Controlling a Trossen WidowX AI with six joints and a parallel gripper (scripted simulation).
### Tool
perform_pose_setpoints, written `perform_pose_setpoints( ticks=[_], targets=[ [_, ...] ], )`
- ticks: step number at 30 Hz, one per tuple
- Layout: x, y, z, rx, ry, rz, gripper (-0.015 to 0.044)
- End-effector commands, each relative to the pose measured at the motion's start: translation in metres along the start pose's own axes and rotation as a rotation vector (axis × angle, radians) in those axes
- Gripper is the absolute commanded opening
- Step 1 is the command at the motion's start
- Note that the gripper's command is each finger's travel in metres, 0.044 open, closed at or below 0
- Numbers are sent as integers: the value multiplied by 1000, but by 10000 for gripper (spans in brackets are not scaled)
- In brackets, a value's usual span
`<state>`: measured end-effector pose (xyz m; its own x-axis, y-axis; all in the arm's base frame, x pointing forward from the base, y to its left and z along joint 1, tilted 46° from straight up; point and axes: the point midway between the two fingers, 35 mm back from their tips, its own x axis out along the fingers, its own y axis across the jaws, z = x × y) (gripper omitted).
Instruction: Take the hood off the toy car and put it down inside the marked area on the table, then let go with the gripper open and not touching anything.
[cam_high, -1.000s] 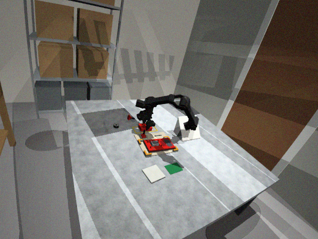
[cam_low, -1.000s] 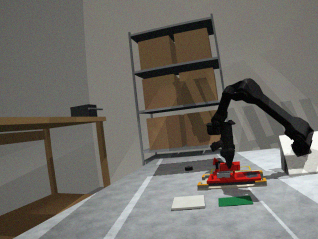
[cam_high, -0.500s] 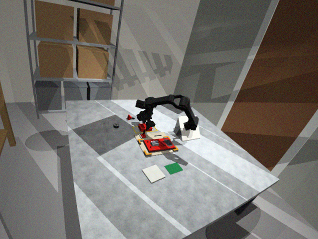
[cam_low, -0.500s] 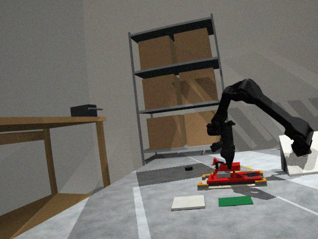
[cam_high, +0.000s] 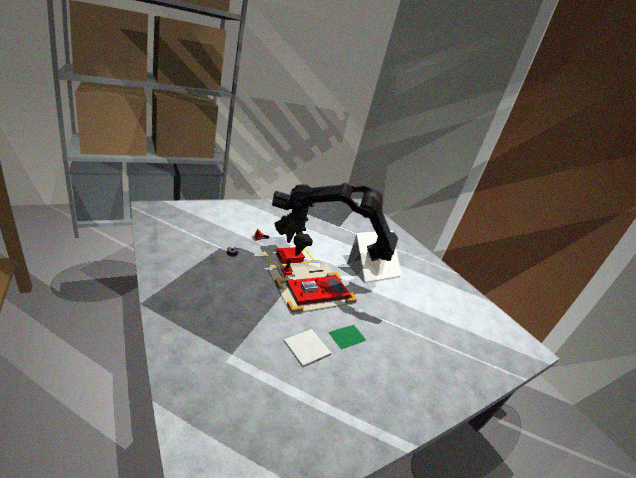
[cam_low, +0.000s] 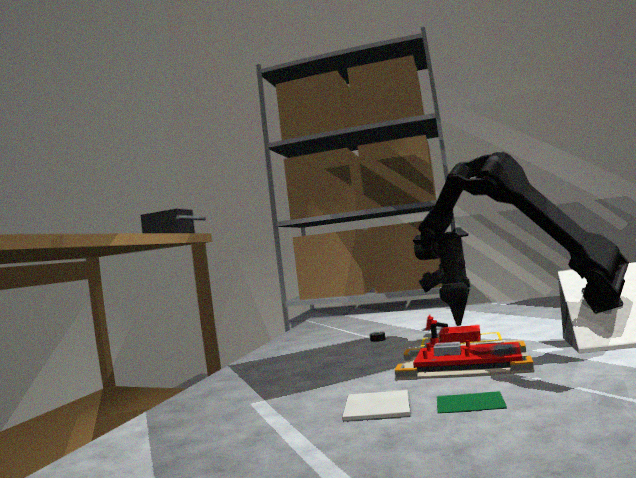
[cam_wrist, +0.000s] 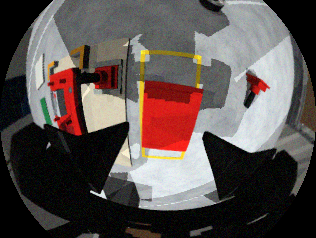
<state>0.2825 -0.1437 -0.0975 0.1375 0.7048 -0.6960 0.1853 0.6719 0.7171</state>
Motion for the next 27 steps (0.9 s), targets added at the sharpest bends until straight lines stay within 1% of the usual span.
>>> perform_pose_setpoints(
  ticks=[1,27],
  targets=[
    [-39,-2,2,-8,-17,-10,440],
    [-41,-2,2,-8,-17,-9,440]
  ],
)
